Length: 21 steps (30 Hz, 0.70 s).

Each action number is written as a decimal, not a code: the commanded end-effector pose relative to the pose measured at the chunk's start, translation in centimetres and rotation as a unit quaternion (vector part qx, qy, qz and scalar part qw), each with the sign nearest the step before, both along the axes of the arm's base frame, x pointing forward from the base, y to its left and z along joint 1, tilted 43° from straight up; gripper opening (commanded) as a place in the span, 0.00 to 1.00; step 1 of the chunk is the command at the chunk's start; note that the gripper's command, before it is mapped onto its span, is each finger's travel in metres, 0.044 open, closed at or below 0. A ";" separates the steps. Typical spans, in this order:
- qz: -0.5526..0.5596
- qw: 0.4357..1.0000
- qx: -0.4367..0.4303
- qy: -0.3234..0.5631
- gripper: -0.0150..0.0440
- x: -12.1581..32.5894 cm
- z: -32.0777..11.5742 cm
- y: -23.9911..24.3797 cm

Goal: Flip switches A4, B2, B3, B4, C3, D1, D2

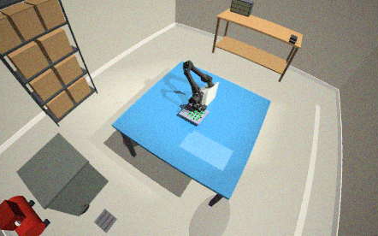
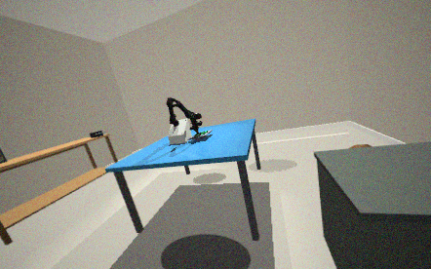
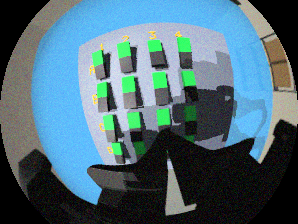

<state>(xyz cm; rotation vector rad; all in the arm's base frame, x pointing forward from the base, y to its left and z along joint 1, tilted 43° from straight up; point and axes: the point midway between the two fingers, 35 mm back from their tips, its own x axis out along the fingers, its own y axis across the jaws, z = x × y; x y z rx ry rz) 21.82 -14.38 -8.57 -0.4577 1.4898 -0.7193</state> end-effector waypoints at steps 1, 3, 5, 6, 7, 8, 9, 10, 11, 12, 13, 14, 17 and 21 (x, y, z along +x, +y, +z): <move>0.002 1.000 -0.002 0.002 0.25 0.0 0.0 -0.1; 0.002 1.000 -0.002 0.002 0.25 0.0 0.0 -0.1; 0.002 1.000 -0.002 0.002 0.25 0.0 -0.1 -0.1; 0.002 1.000 -0.002 0.002 0.25 0.0 -0.1 -0.1; 0.002 1.000 -0.002 0.002 0.25 0.0 -0.1 -0.1; 0.002 1.000 -0.002 0.002 0.25 0.0 -0.1 -0.1; 0.002 1.000 -0.002 0.002 0.25 0.0 -0.1 -0.2; 0.002 1.000 -0.002 0.002 0.25 0.0 -0.1 -0.2; 0.002 1.000 -0.002 0.002 0.25 0.0 -0.1 -0.2; 0.002 1.000 -0.002 0.002 0.25 -0.1 -0.1 -0.2; 0.002 1.000 -0.002 0.002 0.25 -0.1 -0.1 -0.2; 0.002 1.000 -0.002 0.002 0.25 -0.1 -0.1 -0.2; 0.002 1.000 -0.002 0.002 0.25 -0.1 -0.2 -0.2; 0.002 1.000 -0.002 0.002 0.25 -0.1 -0.2 -0.3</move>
